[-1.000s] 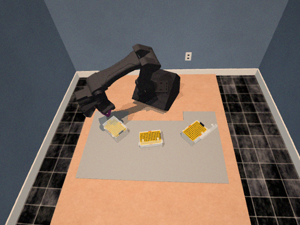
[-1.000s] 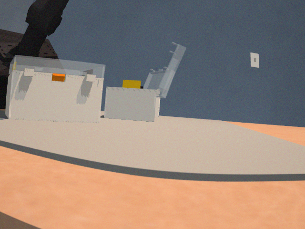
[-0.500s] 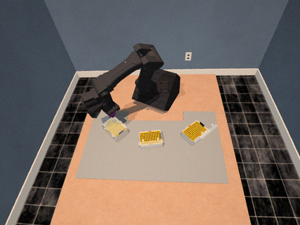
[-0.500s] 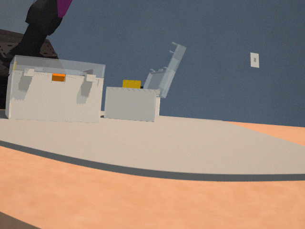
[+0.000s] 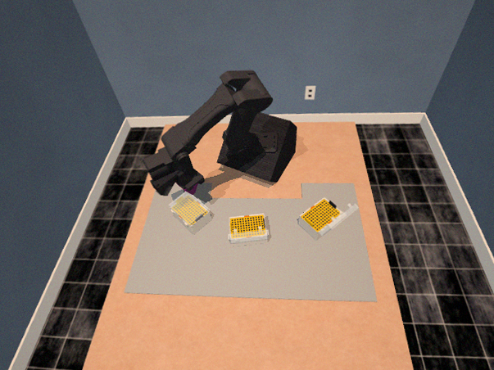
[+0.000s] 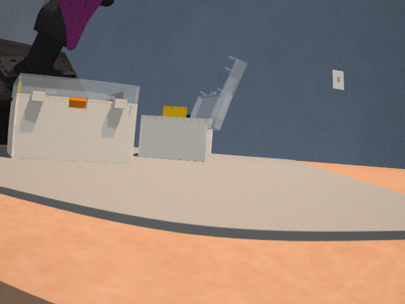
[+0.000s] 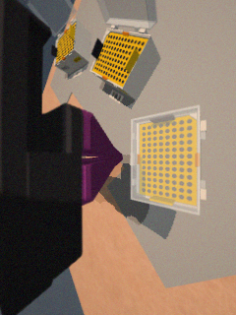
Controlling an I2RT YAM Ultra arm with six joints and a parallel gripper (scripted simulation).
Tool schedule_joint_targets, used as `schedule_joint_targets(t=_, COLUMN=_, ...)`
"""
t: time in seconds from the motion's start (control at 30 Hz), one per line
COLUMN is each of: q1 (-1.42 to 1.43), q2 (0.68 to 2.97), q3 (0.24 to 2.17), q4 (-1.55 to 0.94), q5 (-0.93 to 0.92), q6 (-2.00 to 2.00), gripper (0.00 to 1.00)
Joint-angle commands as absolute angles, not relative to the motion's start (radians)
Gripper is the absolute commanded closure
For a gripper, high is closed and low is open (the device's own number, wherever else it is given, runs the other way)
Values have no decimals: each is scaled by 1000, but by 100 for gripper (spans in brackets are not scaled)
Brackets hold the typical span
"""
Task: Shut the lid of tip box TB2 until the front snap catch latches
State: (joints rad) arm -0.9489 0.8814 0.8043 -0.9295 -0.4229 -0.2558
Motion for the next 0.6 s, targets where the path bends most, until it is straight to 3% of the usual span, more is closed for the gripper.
schedule_joint_targets(t=0.0, q1=-943, q2=865, q3=782, q4=-880, q5=-413, q6=-238, gripper=100)
schedule_joint_targets(t=0.57, q1=-937, q2=860, q3=762, q4=-862, q5=-409, q6=-233, gripper=100)
